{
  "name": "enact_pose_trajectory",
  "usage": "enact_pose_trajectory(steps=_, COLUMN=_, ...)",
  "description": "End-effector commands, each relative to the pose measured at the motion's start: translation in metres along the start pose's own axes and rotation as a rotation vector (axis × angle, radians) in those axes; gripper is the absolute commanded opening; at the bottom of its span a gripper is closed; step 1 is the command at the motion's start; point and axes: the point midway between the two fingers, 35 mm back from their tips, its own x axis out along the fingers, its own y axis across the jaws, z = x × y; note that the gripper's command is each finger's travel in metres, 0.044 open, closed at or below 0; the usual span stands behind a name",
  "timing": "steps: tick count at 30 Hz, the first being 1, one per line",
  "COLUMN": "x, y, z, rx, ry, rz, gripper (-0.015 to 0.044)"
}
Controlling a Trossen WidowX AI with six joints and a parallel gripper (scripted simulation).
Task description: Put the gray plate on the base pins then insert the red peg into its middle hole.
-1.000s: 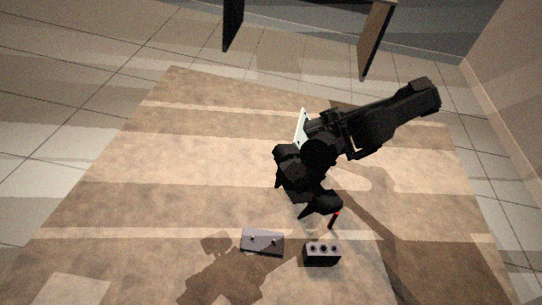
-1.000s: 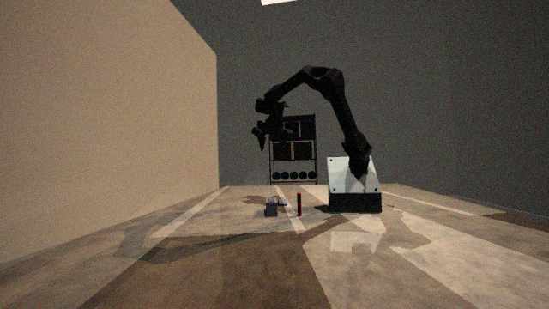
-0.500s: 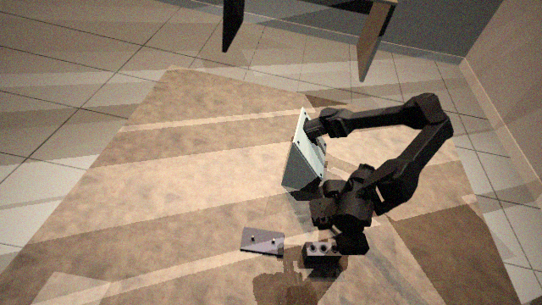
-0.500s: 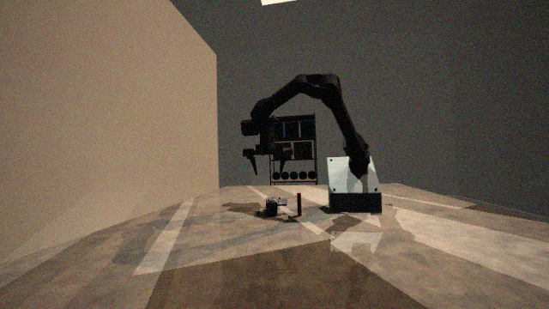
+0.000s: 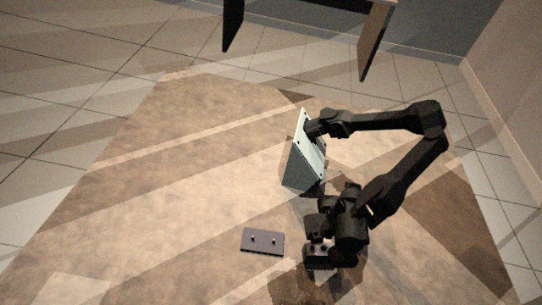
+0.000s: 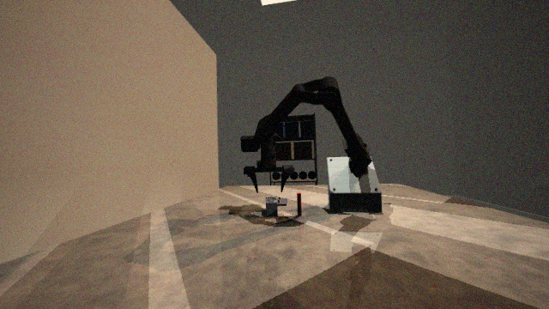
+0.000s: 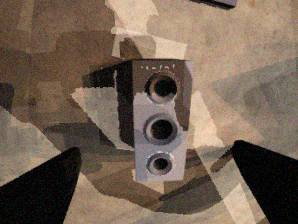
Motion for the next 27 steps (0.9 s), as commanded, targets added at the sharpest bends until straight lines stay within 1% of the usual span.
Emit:
enact_pose_trajectory(steps=1, x=0.013, y=-0.004, z=0.0, rx=0.008, ry=0.007, rz=-0.004, gripper=0.044)
enact_pose_trajectory(steps=6, x=0.015, y=-0.004, z=0.0, rx=0.008, ry=0.007, rz=-0.004, gripper=0.044)
enact_pose_trajectory(steps=27, x=0.049, y=-0.003, z=0.0, rx=0.008, ry=0.007, rz=-0.004, gripper=0.044)
